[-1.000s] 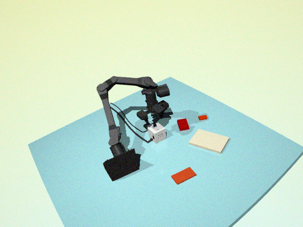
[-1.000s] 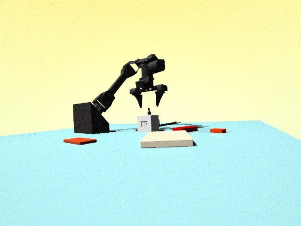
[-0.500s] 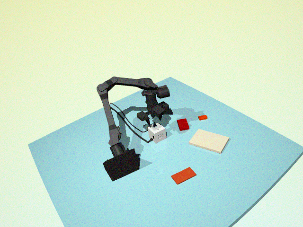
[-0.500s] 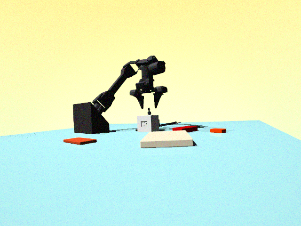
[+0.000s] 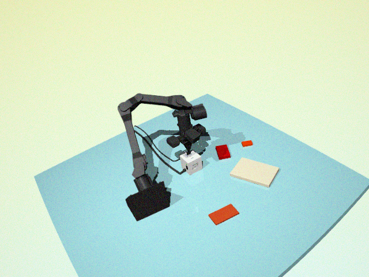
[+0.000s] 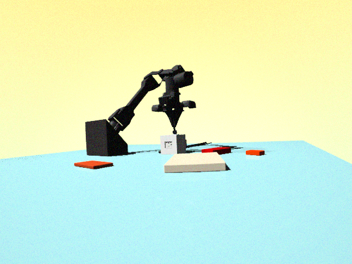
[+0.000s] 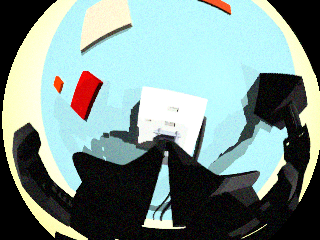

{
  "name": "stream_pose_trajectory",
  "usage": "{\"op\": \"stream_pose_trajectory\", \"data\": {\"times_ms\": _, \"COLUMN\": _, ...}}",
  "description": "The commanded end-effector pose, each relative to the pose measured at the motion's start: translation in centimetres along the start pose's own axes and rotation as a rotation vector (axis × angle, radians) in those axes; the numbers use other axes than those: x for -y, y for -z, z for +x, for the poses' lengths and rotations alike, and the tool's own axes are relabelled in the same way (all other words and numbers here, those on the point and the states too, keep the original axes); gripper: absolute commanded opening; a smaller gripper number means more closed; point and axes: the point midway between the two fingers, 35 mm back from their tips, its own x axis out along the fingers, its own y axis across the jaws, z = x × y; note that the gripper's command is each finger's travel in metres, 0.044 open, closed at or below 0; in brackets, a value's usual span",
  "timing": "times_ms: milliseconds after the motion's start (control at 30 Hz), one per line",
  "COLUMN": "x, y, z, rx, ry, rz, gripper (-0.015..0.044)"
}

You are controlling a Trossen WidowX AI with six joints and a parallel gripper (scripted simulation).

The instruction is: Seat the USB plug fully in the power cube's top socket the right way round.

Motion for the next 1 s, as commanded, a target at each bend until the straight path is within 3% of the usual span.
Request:
{"op": "stream_pose_trajectory", "data": {"times_ms": 0, "x": 0.0, "y": 0.0, "z": 0.0, "rx": 0.0, "ry": -0.001, "rz": -0.001, "gripper": 0.0}}
{"op": "stream_pose_trajectory", "data": {"times_ms": 967, "x": 0.0, "y": 0.0, "z": -1.0, "rx": 0.0, "ry": 0.0, "rz": 0.0, "gripper": 0.0}}
